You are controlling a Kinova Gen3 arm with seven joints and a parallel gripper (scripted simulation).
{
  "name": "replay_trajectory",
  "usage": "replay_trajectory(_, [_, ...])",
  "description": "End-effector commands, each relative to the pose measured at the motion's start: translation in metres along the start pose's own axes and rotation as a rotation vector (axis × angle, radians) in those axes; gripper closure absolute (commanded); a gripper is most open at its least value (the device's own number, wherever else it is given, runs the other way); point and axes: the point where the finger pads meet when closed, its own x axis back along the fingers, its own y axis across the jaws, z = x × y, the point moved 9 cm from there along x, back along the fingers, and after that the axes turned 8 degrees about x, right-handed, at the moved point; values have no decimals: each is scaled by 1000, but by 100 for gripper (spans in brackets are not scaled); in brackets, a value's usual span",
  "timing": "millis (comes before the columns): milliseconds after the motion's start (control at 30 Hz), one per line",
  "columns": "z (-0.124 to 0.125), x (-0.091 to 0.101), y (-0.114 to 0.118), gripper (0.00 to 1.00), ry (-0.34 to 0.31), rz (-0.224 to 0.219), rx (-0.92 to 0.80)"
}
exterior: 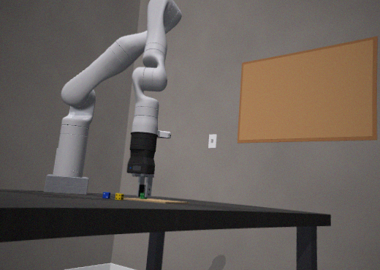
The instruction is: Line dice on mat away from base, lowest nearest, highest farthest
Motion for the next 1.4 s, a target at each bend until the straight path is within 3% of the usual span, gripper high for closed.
replay_trajectory(0, [-2, -1, 2, 48, -7, -4, 7])
replay_trajectory(100, [-2, -1, 2, 48, -7, -4, 7])
replay_trajectory(233, [-2, -1, 2, 36, -7, -4, 7])
replay_trajectory(767, [-2, 3, 2, 36, -7, -5, 7])
replay_trajectory(1100, [3, 42, 1, 36, 4, 2, 13])
replay_trajectory(1167, [3, 42, 1, 36, 4, 2, 13])
replay_trajectory(1367, [3, 72, 1, 36, 3, 3, 13])
